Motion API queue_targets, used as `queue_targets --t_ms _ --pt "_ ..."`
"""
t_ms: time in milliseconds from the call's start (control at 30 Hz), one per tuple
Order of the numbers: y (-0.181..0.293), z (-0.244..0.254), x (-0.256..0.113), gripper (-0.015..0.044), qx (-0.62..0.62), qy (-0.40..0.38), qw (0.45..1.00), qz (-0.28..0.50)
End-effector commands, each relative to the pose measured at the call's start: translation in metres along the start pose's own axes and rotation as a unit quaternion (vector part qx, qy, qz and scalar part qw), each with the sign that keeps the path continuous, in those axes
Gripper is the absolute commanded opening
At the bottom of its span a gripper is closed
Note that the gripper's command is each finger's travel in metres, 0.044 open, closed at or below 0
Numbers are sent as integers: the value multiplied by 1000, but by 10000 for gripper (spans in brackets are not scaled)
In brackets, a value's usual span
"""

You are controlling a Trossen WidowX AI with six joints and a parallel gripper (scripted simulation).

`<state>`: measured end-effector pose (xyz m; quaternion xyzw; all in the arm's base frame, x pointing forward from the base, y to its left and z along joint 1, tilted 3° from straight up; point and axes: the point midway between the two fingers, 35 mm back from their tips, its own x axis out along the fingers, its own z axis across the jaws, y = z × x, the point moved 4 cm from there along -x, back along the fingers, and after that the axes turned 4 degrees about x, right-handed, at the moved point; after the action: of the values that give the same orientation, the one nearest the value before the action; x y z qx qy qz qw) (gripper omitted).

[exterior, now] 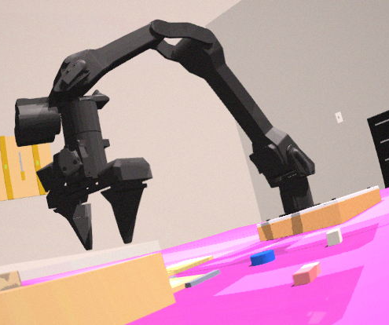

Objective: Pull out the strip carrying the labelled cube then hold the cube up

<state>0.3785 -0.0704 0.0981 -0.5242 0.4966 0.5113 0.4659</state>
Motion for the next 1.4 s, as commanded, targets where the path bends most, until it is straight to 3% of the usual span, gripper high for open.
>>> queue_targets --t_ms 0,233,500,1367 --pt "-15 4 -1 440 3 -2 1000 0" --pt "-34 8 -2 440 3 -2 1000 0" --pt "-34 8 8 250 3 -2 1000 0" --pt "-34 8 50 250 3 -2 1000 0"
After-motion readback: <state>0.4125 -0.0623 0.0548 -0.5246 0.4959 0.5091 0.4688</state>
